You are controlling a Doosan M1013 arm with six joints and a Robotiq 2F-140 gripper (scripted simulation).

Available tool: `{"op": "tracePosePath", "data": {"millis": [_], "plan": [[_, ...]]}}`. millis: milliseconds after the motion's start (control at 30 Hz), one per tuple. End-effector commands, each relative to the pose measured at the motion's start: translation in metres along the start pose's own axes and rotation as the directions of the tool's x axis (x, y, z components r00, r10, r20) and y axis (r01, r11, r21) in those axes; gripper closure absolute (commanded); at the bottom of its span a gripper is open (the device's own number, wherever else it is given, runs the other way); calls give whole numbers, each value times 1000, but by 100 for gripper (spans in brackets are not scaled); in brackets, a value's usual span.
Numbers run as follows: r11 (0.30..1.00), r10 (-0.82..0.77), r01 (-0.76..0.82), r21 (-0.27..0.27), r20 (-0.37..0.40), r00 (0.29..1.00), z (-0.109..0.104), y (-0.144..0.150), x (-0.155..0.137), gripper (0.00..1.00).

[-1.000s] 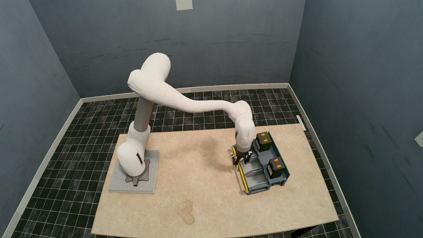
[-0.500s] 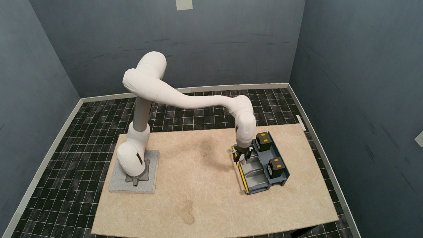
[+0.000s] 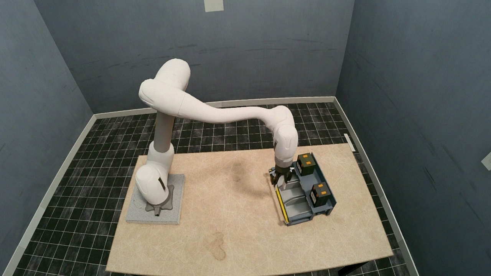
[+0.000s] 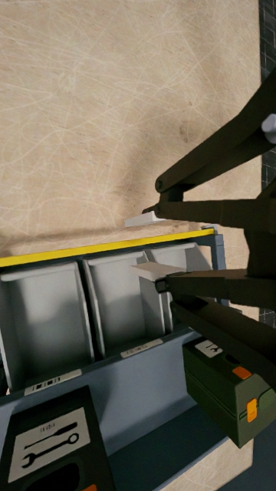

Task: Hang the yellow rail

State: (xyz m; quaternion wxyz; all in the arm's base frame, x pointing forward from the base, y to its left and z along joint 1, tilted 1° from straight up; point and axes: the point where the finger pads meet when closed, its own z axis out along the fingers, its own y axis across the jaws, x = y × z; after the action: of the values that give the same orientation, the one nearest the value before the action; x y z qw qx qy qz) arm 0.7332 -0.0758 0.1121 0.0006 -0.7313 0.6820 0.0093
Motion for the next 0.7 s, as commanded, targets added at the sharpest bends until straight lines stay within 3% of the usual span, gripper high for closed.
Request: {"op": "tracePosePath", "data": {"millis": [0,667], "plan": [[1000,1,-1,3,-1,1000,-28,0,1,63],[1000,1,-1,3,-1,1000,-20,0,2,63]]}}
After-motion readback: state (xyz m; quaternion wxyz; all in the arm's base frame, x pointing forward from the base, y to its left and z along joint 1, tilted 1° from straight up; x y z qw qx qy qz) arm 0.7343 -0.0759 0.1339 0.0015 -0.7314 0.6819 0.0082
